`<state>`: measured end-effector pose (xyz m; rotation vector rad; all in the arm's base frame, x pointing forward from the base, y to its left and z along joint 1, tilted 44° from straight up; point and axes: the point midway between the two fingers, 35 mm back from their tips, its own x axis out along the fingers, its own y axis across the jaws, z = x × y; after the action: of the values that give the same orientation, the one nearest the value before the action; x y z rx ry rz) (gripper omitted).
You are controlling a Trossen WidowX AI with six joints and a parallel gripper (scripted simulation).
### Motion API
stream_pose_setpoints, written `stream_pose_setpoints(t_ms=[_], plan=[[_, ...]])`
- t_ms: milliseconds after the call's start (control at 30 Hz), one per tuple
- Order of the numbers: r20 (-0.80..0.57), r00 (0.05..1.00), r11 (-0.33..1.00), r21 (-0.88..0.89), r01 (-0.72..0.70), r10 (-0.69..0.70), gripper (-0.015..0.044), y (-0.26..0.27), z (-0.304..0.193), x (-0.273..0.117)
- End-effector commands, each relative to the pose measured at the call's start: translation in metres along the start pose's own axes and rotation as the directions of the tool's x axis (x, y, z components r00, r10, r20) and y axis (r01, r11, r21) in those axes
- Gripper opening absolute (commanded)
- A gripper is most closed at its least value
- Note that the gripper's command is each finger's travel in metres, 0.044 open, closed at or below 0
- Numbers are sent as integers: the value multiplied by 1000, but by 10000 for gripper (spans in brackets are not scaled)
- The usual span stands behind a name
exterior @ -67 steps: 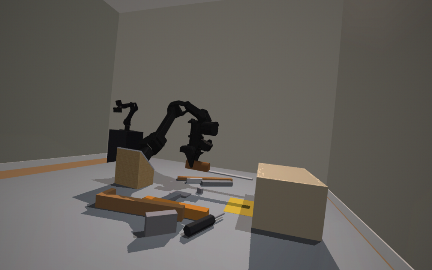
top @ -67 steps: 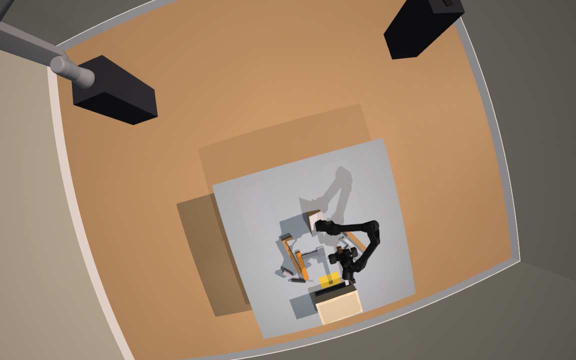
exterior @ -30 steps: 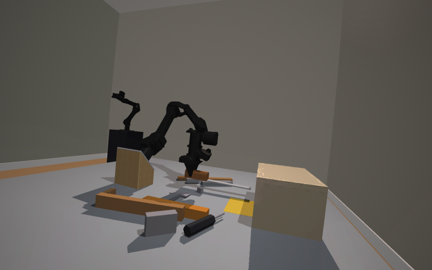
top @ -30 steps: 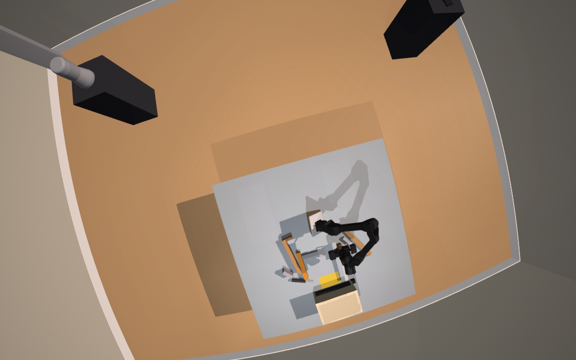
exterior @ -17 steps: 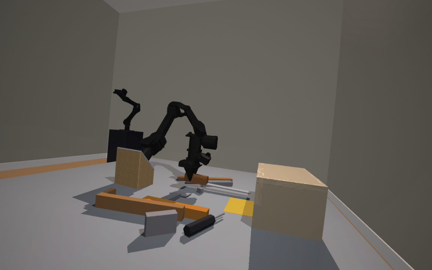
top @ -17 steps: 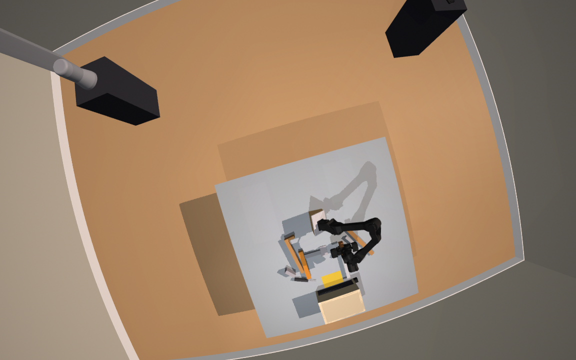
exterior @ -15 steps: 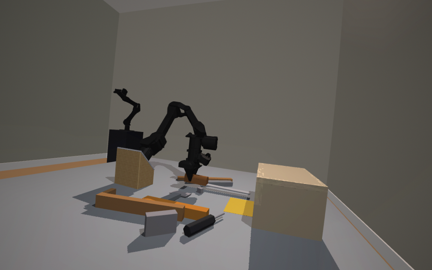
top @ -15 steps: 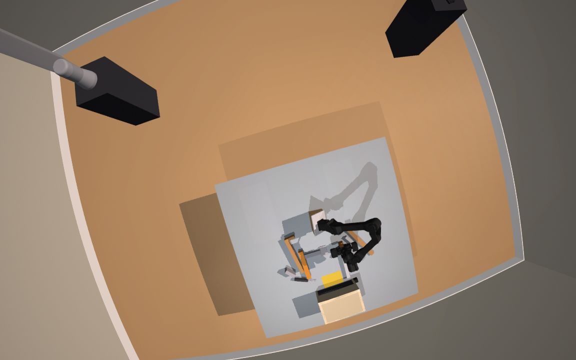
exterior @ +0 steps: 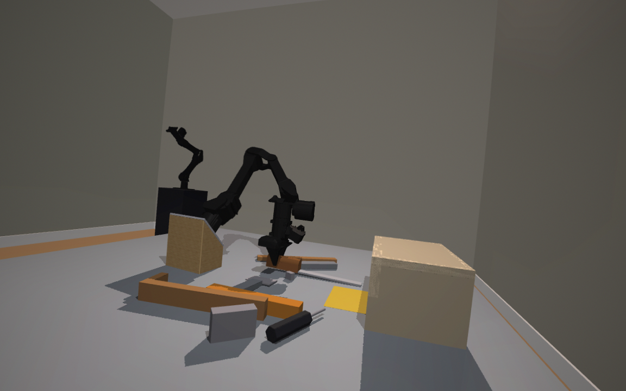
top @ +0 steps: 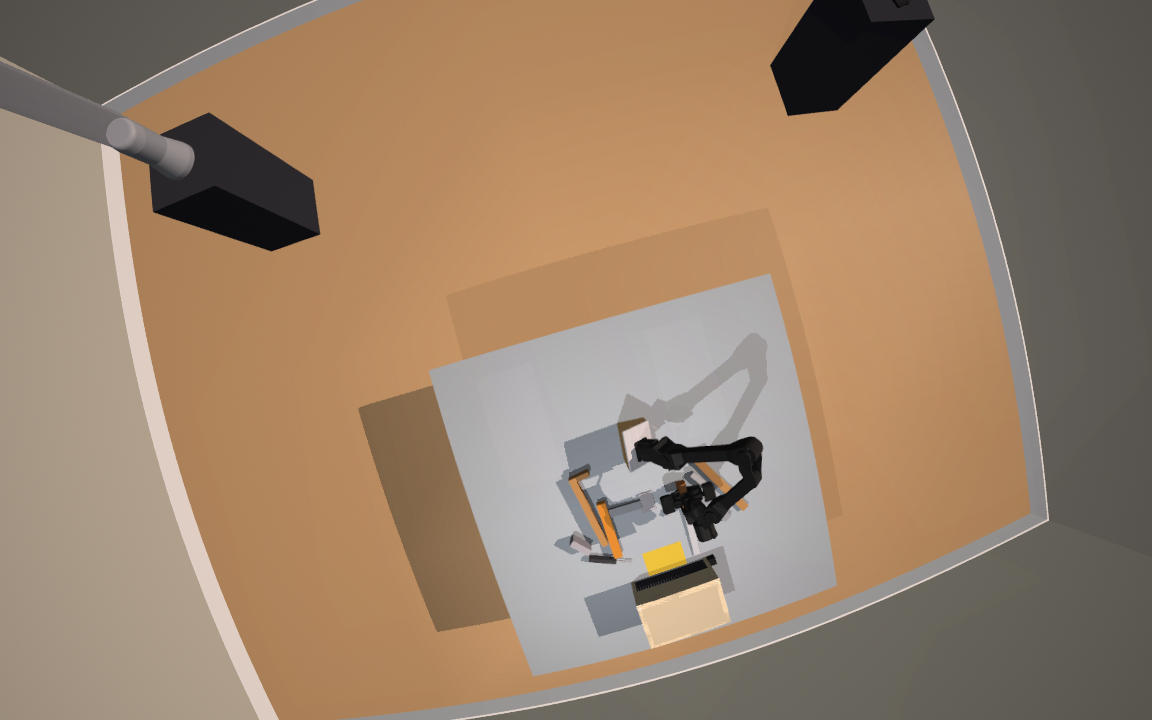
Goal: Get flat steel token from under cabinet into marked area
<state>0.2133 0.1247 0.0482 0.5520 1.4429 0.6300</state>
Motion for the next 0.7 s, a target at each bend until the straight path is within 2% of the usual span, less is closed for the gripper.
stream_pose_setpoints(t_ms=[0, 100, 200, 667], plan=[[0, 1000, 1000, 0, 0, 0, 200, 0, 0, 0], [2, 1000, 1000, 1, 0, 0, 200, 0, 0, 0], [13, 1000, 1000, 1, -1, 1, 270, 0, 0, 0], [16, 1000, 1000, -17, -1, 1, 270, 2, 4, 8]])
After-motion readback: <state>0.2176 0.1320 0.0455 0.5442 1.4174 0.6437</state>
